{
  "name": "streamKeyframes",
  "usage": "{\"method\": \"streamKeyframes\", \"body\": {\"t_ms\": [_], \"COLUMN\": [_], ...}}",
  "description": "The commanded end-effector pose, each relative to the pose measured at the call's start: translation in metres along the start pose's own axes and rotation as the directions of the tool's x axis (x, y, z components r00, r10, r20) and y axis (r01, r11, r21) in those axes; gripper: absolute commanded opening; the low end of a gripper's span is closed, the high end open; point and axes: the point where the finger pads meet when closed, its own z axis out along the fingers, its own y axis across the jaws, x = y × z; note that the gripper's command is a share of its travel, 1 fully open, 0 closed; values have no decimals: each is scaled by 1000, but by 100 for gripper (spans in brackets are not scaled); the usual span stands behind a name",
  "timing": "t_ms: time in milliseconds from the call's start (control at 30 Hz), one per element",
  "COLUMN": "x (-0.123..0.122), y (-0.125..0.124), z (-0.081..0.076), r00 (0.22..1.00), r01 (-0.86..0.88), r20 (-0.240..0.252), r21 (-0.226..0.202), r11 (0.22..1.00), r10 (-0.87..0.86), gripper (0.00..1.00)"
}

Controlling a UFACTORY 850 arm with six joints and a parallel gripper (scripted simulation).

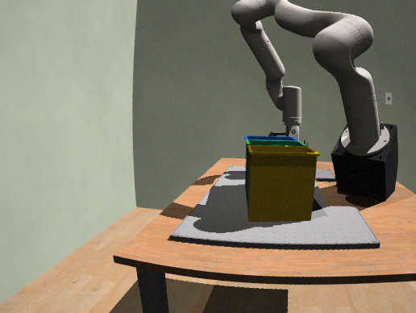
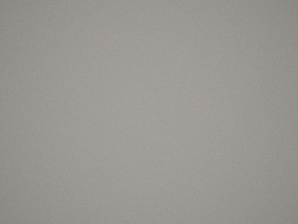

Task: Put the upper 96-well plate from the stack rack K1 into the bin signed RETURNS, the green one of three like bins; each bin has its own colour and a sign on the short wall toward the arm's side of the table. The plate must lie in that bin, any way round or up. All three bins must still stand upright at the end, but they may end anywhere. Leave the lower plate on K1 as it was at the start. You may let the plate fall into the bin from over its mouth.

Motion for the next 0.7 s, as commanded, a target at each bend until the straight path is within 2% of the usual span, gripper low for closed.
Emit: {"method": "streamKeyframes", "body": {"t_ms": [0,667], "x": [0,0], "y": [1,1], "z": [2,12], "r00": [1000,1000], "r01": [0,0], "r20": [-1,-1], "r21": [-1,-1], "r11": [1000,1000], "r10": [0,0], "gripper": [100,100]}}
